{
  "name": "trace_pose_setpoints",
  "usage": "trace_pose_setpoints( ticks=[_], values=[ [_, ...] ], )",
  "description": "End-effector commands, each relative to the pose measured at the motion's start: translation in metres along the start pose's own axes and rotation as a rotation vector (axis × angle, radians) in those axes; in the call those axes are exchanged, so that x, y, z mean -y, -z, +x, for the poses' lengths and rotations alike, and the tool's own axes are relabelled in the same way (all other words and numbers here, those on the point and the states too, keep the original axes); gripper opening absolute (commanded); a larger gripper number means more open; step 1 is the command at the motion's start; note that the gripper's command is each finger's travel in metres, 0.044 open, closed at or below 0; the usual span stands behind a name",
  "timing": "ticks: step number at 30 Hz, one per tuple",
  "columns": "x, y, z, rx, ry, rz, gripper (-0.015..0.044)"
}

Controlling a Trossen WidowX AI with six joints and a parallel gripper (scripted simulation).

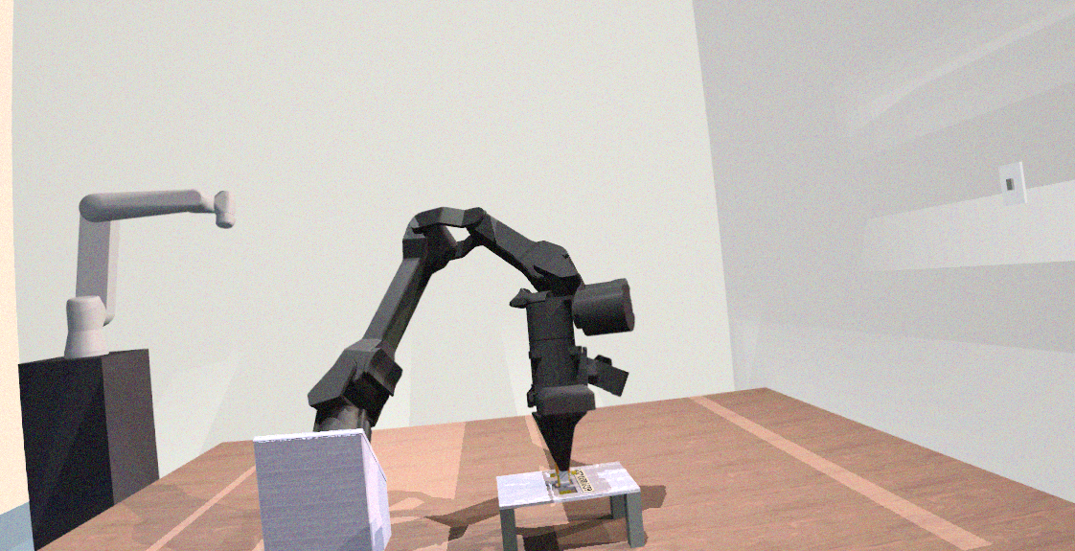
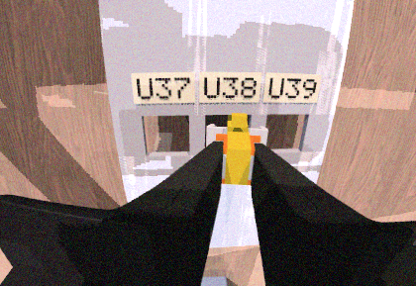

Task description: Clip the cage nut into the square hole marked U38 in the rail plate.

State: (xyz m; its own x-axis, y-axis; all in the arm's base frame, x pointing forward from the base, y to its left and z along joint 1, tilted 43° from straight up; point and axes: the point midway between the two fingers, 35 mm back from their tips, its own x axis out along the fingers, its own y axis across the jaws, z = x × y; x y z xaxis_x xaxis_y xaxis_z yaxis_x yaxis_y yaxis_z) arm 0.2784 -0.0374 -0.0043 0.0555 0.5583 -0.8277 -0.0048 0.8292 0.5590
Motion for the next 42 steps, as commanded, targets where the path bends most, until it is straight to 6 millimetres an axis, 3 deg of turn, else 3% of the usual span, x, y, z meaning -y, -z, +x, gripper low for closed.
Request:
trace_pose_setpoints(
  ticks=[1,42],
  values=[
    [0.0013,-0.0009,-0.0014,0.002,0.005,0.003,0.0032],
    [0.0,-0.0007,-0.0002,0.002,0.022,0.003,0.0032]
  ],
)
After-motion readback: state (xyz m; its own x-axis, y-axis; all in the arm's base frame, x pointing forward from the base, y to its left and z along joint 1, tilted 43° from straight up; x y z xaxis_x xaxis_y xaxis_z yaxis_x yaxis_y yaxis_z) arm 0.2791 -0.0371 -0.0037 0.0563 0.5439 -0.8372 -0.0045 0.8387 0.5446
